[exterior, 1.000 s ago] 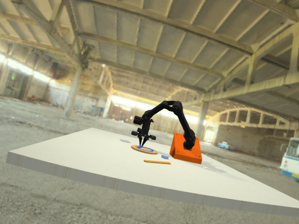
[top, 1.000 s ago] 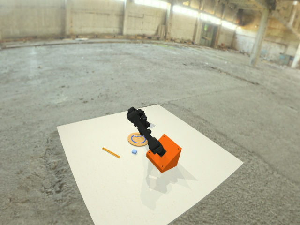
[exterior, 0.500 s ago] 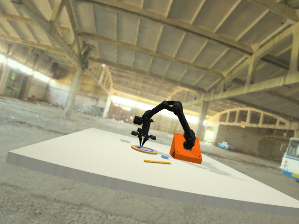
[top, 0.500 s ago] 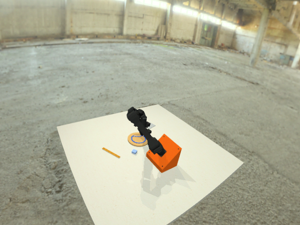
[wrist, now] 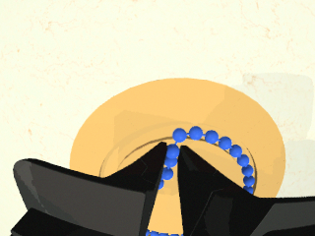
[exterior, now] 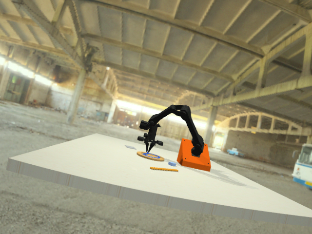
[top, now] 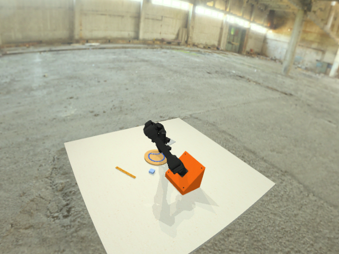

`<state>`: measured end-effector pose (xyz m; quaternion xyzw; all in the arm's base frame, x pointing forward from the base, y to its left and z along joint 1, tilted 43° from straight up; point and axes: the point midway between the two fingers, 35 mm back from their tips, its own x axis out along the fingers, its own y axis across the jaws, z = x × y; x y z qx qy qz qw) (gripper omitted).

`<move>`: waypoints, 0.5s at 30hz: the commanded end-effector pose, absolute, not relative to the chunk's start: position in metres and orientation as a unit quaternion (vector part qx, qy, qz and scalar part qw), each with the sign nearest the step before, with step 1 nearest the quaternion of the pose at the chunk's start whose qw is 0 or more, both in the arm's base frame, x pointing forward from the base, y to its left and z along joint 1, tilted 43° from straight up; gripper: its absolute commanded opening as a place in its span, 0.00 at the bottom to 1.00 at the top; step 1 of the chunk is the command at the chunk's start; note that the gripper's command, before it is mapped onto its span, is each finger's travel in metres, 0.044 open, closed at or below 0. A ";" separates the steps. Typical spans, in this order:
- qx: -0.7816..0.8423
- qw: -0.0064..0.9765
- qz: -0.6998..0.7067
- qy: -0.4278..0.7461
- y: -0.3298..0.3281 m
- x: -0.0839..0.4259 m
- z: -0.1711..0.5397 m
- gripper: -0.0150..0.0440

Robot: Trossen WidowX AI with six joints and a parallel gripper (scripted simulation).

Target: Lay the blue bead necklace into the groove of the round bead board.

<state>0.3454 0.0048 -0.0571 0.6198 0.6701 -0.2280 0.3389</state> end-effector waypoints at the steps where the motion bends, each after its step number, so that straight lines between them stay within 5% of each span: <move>1: 0.619 0.341 -0.226 0.670 0.002 0.350 -0.057 0.25; 15: 0.620 0.341 -0.226 0.670 0.005 0.355 -0.066 0.25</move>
